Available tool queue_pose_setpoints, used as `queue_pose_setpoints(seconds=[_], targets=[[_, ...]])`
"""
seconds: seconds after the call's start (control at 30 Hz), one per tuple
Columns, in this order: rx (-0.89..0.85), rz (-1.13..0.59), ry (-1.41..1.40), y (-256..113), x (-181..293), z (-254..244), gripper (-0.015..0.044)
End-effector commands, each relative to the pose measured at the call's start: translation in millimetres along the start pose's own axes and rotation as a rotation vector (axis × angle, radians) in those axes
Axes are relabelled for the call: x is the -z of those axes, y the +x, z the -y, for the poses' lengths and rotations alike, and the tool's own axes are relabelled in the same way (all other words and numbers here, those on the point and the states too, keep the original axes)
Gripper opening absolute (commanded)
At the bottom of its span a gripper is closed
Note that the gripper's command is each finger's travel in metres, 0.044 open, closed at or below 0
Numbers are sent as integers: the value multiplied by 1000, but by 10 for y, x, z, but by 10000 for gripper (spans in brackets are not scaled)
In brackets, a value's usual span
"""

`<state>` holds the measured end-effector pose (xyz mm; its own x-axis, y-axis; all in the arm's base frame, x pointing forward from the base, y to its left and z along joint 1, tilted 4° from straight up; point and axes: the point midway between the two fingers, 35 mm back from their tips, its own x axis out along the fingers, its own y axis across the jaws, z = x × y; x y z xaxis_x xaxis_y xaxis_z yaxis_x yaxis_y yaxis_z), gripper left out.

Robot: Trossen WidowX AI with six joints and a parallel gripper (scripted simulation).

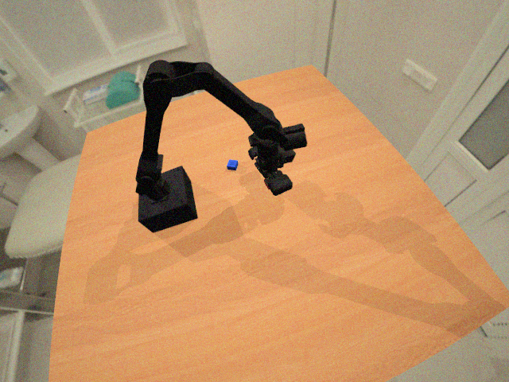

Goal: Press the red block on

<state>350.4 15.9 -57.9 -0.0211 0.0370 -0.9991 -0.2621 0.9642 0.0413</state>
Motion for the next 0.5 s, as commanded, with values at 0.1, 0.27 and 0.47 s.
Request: queue_pose_setpoints(seconds=[0.1,0.27,0.47], targets=[[-3,3,3,-28,-10,-5,0],[-3,3,3,-243,-41,-2,0],[-2,4,8,-509,-53,-7,0]])
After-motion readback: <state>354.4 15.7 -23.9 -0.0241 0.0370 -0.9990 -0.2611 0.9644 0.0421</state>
